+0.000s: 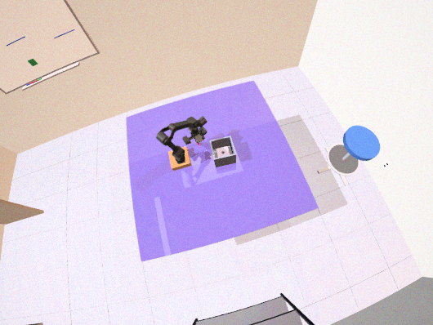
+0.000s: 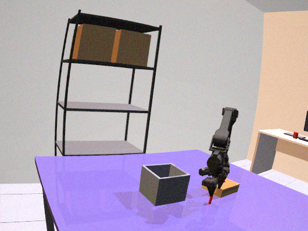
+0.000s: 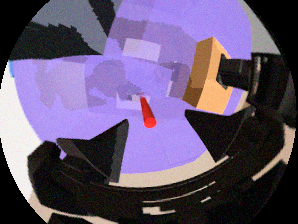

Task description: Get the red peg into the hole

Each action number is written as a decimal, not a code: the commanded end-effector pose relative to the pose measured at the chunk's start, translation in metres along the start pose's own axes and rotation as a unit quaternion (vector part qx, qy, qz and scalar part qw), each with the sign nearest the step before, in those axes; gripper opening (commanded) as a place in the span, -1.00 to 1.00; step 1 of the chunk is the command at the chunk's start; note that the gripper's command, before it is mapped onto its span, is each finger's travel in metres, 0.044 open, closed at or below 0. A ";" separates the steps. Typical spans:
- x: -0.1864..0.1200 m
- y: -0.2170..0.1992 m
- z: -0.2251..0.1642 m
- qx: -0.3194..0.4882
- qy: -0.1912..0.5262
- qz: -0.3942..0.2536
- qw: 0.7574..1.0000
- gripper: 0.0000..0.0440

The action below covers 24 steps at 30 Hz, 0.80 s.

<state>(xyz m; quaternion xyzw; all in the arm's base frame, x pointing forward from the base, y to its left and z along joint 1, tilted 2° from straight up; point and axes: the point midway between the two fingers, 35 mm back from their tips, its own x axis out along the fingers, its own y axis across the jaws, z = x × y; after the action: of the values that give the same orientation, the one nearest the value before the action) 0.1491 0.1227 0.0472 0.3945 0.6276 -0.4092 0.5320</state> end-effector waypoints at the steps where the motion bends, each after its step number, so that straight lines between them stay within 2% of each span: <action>1: 0.011 -0.001 0.004 0.009 -0.005 -0.006 1.000 0.84; 4: 0.018 0.001 0.005 0.012 -0.004 -0.003 1.000 0.60; 18: 0.032 0.018 0.002 -0.008 0.011 0.007 1.000 -0.97; 24: 0.016 0.029 -0.004 0.001 0.030 0.041 0.999 -1.00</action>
<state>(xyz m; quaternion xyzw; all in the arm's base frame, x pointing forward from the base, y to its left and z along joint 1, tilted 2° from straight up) 0.1659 0.1319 0.0201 0.4136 0.6310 -0.3895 0.5283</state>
